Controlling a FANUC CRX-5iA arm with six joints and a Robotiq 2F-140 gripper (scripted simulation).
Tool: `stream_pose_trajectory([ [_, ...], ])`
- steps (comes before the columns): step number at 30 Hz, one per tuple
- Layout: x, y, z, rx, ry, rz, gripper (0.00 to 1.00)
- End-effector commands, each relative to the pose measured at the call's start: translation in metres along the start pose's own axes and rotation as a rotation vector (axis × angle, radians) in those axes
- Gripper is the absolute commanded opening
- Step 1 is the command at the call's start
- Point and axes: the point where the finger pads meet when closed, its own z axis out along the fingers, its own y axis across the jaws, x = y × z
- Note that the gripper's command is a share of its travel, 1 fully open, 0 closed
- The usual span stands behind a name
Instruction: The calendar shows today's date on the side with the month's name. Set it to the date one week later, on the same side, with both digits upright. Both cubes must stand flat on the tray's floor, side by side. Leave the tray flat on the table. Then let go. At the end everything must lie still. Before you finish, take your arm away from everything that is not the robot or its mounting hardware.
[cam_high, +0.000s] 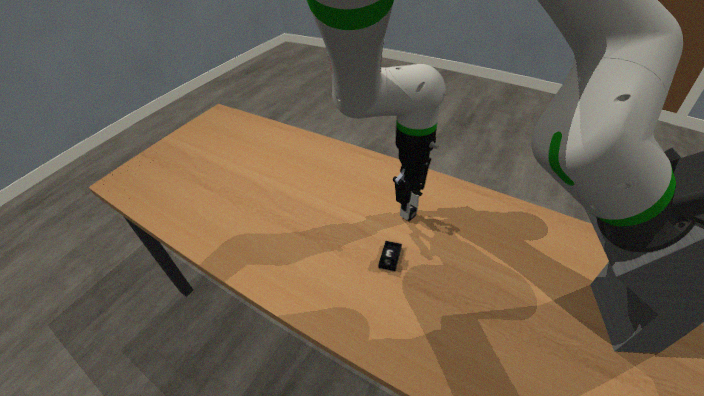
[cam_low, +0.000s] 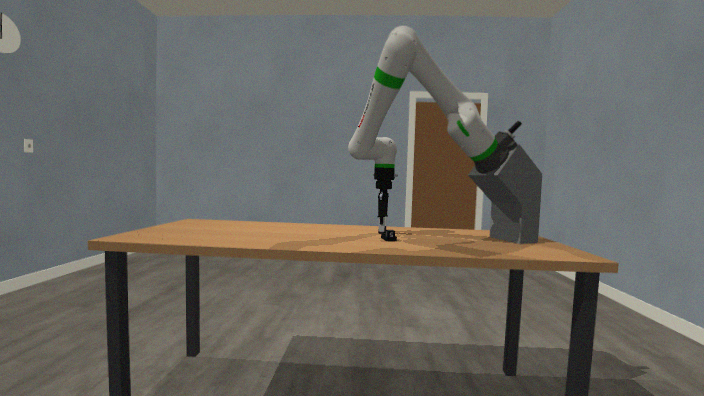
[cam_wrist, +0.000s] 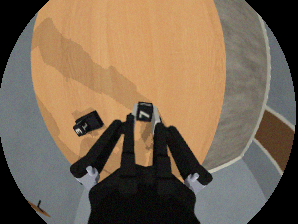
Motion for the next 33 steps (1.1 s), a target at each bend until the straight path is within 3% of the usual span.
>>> stream_pose_trajectory([
  [1,0.0,0.0,0.0,0.0,0.0,0.0,0.2],
  [12,0.0,0.0,0.0,0.0,0.0,0.0,0.29],
  [25,0.0,0.0,-0.001,0.0,0.0,0.0,0.29],
  [33,0.0,0.0,-0.014,0.0,0.0,0.0,0.29],
])
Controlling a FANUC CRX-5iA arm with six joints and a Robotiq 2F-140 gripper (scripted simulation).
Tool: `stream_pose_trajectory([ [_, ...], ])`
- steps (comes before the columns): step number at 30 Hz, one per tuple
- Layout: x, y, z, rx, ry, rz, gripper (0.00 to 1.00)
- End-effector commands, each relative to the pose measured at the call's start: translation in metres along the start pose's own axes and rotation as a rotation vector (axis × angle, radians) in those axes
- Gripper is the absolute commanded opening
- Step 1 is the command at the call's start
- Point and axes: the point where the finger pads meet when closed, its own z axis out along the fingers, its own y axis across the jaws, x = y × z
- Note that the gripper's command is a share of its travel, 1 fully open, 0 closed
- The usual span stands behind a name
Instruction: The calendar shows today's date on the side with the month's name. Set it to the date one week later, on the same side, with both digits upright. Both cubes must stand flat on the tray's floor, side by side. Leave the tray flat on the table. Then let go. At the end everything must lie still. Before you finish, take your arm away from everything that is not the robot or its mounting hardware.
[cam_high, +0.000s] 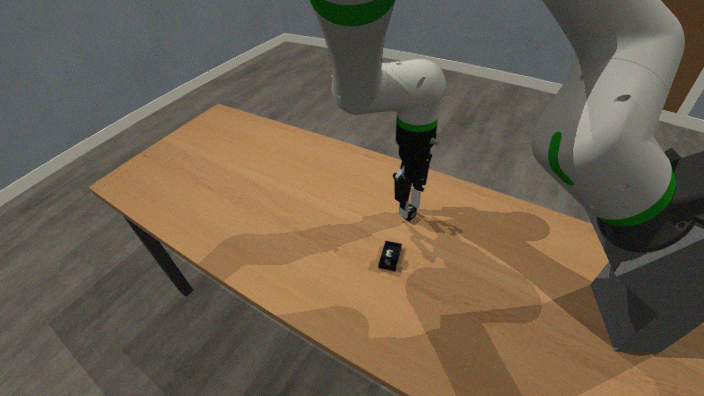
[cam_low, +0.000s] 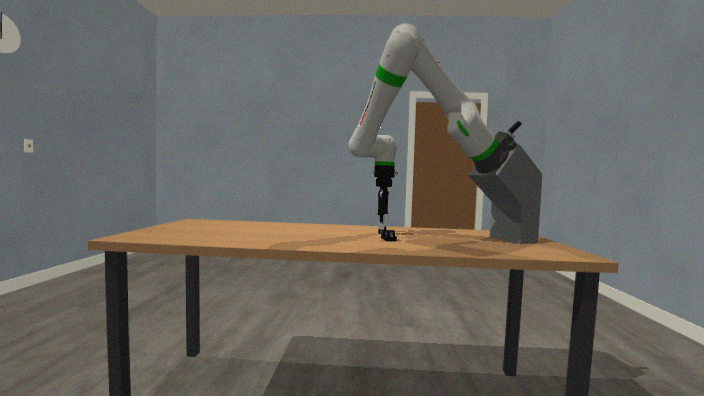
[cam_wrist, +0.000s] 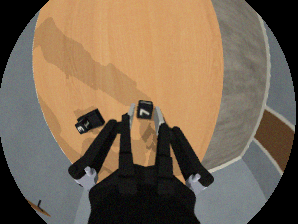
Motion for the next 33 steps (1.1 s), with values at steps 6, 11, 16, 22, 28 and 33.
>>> stream_pose_trajectory([
  [6,0.0,0.0,-0.033,0.0,0.0,0.0,0.29],
  [11,0.0,0.0,-0.059,0.0,0.0,0.0,0.29],
  [16,0.0,0.0,-0.071,0.0,0.0,0.0,0.29],
  [22,0.0,0.0,-0.08,0.0,0.0,0.0,0.29],
  [28,0.0,0.0,-0.08,0.0,0.0,0.0,1.0],
  [33,0.0,0.0,-0.08,0.0,0.0,0.0,1.0],
])
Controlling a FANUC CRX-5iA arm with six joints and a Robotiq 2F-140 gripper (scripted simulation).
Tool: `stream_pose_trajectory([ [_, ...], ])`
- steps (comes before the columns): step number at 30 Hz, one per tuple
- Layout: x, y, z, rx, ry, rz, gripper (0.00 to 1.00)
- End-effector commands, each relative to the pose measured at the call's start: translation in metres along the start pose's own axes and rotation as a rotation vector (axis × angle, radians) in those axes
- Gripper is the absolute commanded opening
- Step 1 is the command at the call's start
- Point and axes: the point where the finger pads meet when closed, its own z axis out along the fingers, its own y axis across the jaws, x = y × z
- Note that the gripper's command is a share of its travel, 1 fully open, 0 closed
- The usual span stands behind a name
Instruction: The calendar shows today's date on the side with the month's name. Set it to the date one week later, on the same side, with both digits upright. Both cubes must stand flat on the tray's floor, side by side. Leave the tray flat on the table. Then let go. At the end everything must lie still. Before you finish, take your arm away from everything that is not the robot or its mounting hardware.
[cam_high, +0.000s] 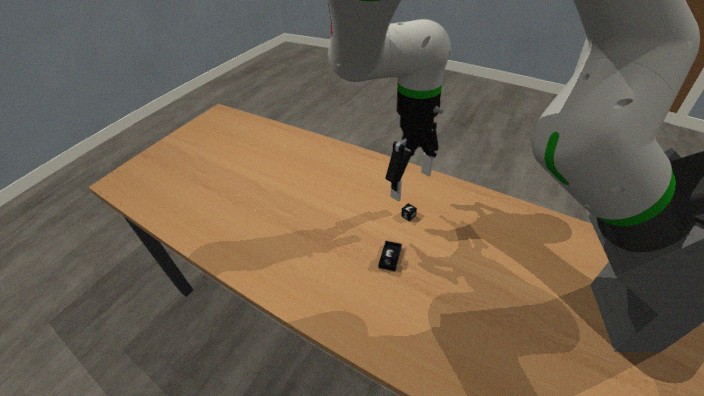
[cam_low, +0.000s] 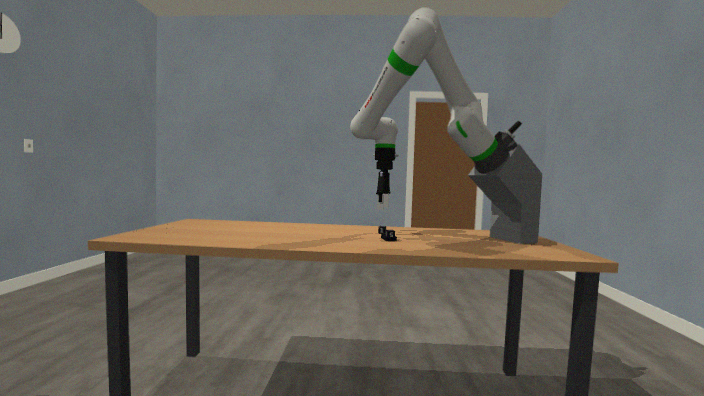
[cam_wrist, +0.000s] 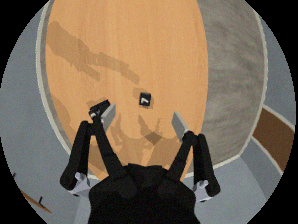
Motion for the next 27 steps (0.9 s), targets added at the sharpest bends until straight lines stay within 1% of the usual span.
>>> stream_pose_trajectory([
  [1,0.0001,0.0002,-0.0002,0.0,0.0,0.0,1.0],
  [11,0.0001,0.0002,-0.0001,0.0,0.0,0.001,1.0],
  [15,0.0001,0.0002,0.0002,0.0,0.0,0.067,1.0],
  [17,0.0001,0.0002,0.0002,0.0,0.0,0.067,1.0],
  [21,0.0,0.0005,0.0014,0.0,0.0,0.272,1.0],
  [23,0.0,0.0005,0.0015,0.0,0.0,0.302,1.0],
  [24,0.0,0.0006,0.002,0.0,0.0,0.381,1.0],
  [25,0.0,0.0006,0.002,0.0,0.0,0.386,1.0],
  [26,0.0,0.0007,0.0024,0.0,0.0,0.458,1.0],
  [27,0.0,0.0007,0.0025,0.0,0.0,0.479,1.0],
])
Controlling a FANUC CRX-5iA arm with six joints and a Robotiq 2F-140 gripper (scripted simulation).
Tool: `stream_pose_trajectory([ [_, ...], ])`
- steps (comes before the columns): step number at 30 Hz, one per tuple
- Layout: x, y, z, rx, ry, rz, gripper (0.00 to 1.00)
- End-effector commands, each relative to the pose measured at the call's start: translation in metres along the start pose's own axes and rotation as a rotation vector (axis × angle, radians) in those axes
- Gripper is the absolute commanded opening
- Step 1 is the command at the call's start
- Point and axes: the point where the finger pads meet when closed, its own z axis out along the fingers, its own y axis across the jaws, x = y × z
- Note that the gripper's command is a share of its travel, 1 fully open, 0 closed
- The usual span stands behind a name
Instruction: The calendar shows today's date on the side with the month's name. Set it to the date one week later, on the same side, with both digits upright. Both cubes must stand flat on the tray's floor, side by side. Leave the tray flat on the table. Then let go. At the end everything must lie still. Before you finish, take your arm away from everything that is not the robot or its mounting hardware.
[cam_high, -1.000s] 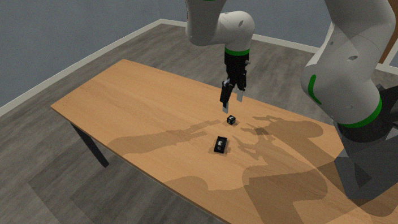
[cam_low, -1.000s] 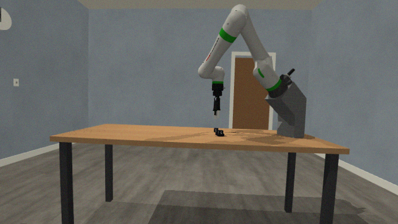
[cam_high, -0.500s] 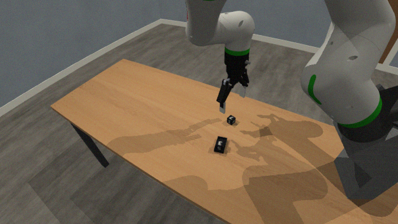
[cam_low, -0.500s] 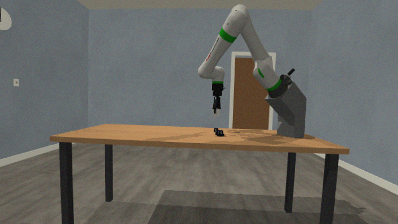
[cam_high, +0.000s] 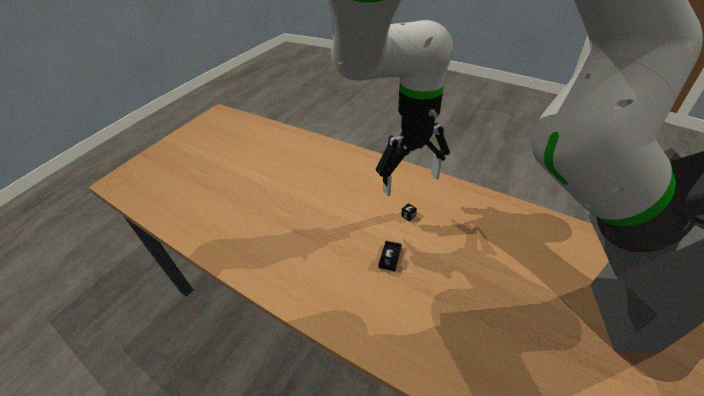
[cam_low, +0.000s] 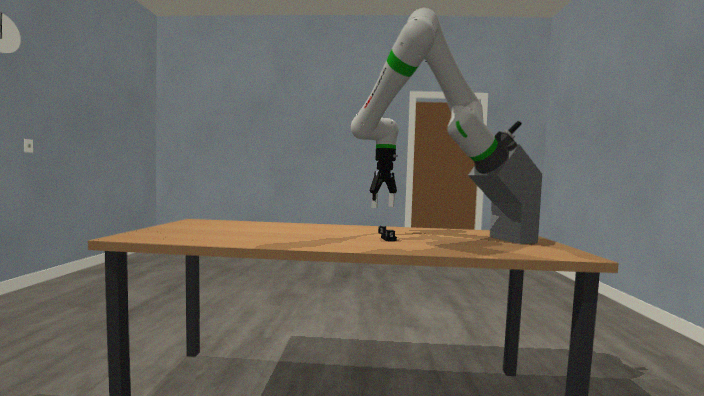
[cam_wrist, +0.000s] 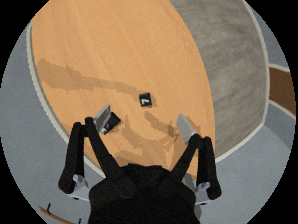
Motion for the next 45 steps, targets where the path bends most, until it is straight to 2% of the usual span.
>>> stream_pose_trajectory([
  [1,0.0002,0.0004,0.0006,-0.015,-0.002,0.173,1.0],
  [5,0.0002,0.0006,0.0014,-0.015,-0.001,0.32,1.0],
  [7,0.0002,0.0006,0.0014,-0.015,-0.001,0.32,1.0],
  [8,0.0002,0.0008,0.002,-0.015,0.0,0.424,1.0],
  [12,0.0002,0.0009,0.0026,-0.015,0.001,0.529,1.0],
  [21,0.0002,0.0014,0.0047,-0.015,0.004,0.906,1.0],
  [24,0.0002,0.0014,0.0047,-0.015,0.004,0.906,1.0],
  [27,0.0002,0.0017,0.0057,-0.015,0.005,1.083,1.0],
  [34,0.0001,0.0018,0.0064,-0.014,0.006,1.208,1.0],
  [35,0.0001,0.0018,0.0064,-0.014,0.006,1.208,0.29],
  [45,0.0001,0.0018,0.0064,-0.014,0.006,1.208,0.29],
])
